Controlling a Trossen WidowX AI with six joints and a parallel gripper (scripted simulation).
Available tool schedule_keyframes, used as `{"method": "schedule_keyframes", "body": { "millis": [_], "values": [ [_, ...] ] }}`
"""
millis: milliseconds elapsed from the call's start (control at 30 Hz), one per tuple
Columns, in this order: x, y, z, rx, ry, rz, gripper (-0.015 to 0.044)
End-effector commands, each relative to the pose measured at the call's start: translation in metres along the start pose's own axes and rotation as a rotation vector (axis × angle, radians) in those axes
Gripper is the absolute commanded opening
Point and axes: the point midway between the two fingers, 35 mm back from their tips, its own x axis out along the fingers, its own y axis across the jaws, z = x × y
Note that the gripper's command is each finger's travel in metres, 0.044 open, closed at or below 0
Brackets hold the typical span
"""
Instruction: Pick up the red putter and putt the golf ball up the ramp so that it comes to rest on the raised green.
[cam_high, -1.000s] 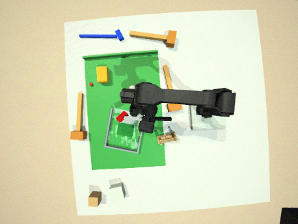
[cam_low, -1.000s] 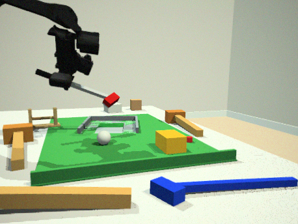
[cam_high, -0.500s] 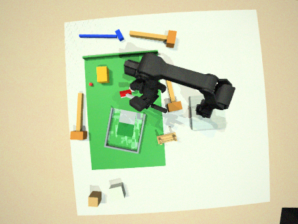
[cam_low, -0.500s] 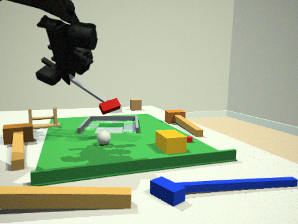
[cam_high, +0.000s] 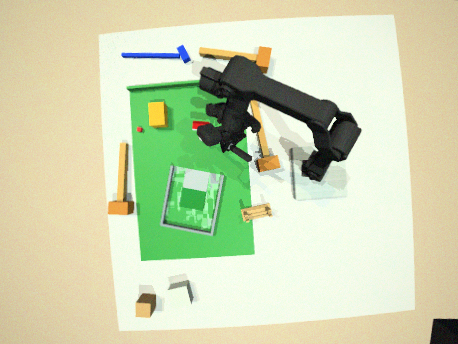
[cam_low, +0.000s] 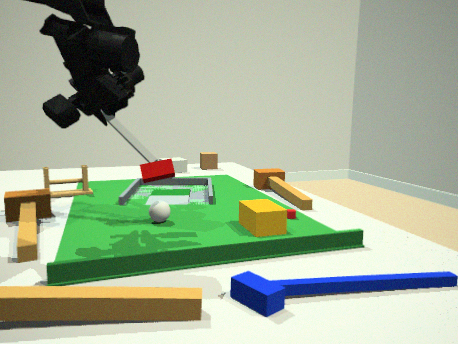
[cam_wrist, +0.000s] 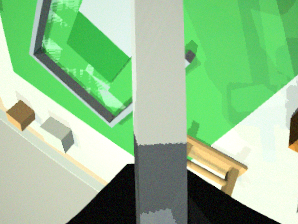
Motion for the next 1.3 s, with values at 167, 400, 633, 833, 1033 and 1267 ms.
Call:
{"method": "schedule_keyframes", "body": {
  "millis": [167, 400, 633, 833, 1033, 1267],
  "values": [
    [0.011, -0.028, 0.029, 0.113, 0.015, 0.021, 0.0000],
    [0.012, -0.032, 0.033, 0.113, 0.014, 0.021, 0.0000],
    [0.015, -0.040, 0.041, 0.113, 0.014, 0.020, 0.0000],
    [0.018, -0.047, 0.048, 0.113, 0.014, 0.020, 0.0000],
    [0.020, -0.052, 0.052, 0.113, 0.014, 0.020, 0.0000],
    [0.019, -0.050, 0.050, 0.115, 0.011, 0.020, 0.0000]
  ]
}}
